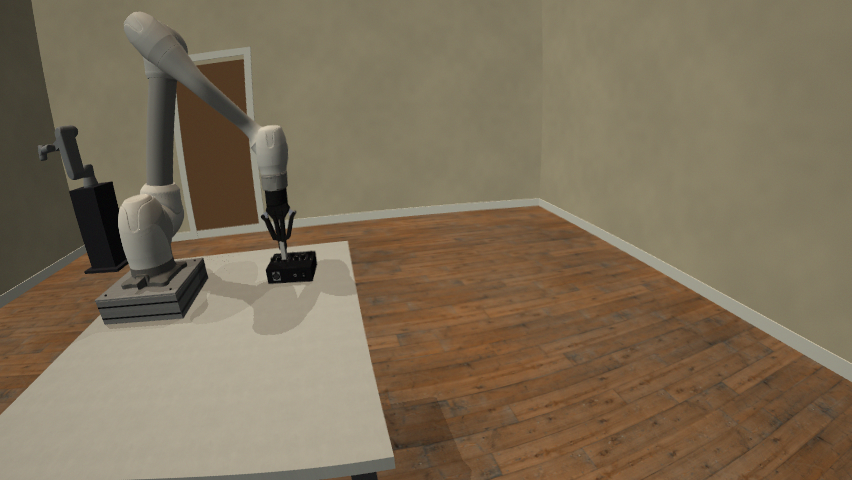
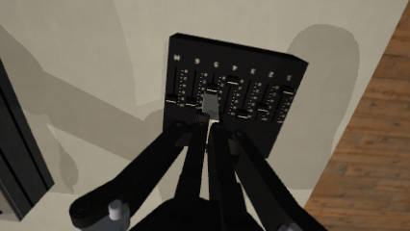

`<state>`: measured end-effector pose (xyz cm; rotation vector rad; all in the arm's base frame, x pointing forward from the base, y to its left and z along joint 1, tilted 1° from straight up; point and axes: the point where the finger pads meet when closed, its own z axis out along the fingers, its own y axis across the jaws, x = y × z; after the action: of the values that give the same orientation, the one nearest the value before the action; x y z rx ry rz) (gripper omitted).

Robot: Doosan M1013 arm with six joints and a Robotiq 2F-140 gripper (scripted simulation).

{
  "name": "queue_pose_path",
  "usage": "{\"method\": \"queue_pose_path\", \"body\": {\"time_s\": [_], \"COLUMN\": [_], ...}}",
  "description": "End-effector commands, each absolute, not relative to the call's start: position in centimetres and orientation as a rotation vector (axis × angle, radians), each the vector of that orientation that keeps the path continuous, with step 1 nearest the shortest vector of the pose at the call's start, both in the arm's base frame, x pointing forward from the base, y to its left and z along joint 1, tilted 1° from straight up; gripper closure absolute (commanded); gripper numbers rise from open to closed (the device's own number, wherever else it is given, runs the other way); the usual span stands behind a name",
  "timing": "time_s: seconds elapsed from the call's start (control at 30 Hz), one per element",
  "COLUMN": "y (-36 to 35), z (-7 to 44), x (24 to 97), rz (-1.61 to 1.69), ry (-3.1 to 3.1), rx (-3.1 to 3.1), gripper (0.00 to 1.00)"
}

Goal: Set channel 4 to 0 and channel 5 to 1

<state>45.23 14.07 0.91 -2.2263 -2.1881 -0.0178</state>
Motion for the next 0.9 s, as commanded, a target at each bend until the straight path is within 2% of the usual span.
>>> {"method": "queue_pose_path", "body": {"time_s": [0.0, 0.87], "y": [14.16, 14.91], "z": [0.91, 0.93], "x": [45.23, 45.24], "rz": [-0.018, -0.018], "ry": [-2.188, -2.188], "rx": [-2.226, -2.226], "gripper": [0.9, 0.9]}}
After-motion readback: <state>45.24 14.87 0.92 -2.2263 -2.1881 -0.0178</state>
